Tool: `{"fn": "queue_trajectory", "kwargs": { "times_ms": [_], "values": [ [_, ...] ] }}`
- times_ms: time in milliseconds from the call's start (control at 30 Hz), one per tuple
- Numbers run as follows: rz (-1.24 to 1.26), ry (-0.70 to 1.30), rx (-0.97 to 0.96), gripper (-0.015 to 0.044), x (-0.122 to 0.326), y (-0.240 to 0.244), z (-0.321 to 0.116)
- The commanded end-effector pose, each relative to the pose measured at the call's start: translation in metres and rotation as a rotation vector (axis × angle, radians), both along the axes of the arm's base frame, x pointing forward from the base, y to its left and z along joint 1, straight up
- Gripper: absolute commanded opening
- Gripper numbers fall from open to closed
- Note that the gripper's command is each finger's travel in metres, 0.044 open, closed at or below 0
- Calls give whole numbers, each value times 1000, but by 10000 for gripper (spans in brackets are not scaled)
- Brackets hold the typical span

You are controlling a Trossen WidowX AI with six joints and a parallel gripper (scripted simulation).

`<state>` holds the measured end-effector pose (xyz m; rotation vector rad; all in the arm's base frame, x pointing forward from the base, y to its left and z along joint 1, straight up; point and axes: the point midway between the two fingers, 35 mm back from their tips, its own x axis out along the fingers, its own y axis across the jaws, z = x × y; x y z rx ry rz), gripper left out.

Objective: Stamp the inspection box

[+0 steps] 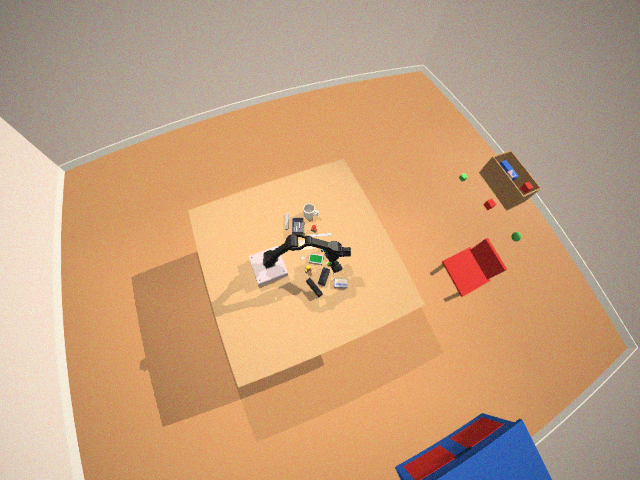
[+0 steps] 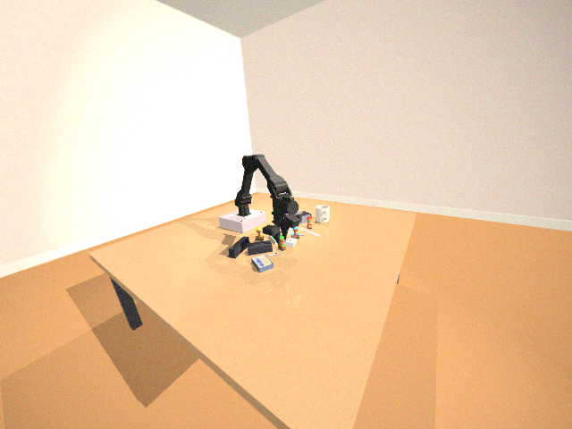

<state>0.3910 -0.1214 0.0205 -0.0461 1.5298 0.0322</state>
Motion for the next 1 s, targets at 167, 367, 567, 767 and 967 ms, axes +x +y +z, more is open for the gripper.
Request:
{"fn": "queue_trajectory", "kwargs": {
  "times_ms": [167, 367, 567, 767, 967],
  "values": [
    [4, 5, 5, 217, -2, 1, -16],
    [0, 4, 1, 190, -1, 0, -14],
    [0, 4, 1, 92, -1, 0, -14],
    [0, 4, 1, 52, -1, 0, -14],
    [0, 4, 1, 0, -1, 0, -12]
  ]
}}
